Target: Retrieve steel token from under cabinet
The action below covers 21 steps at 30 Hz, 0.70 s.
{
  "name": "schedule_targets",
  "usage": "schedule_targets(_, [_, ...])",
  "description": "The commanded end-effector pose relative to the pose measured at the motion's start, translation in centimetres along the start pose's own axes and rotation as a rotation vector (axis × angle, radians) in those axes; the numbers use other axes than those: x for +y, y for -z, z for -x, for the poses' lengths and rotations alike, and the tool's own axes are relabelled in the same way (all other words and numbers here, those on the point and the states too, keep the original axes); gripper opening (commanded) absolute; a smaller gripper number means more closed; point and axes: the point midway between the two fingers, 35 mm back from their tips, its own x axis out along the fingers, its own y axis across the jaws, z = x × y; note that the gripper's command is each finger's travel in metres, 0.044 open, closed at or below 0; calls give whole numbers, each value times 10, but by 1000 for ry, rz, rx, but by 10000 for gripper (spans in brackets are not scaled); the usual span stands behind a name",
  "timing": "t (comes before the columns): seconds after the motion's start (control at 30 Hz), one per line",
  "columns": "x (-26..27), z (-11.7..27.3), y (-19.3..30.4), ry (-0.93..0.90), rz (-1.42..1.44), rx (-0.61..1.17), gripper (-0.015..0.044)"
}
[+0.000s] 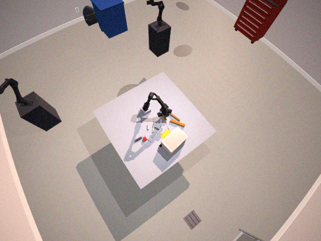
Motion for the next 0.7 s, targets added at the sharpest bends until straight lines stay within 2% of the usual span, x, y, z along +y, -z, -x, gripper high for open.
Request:
schedule_targets(0.0, [0, 0, 0, -1, 0, 0, 191])
schedule_targets(0.03, [0, 0, 0, -1, 0, 0, 165])
schedule_targets(0.33, [0, 0, 0, -1, 0, 0, 105])
schedule_targets(0.47, [0, 0, 0, -1, 0, 0, 0])
schedule_targets(0.67, [0, 0, -4, 0, 1, 0, 0])
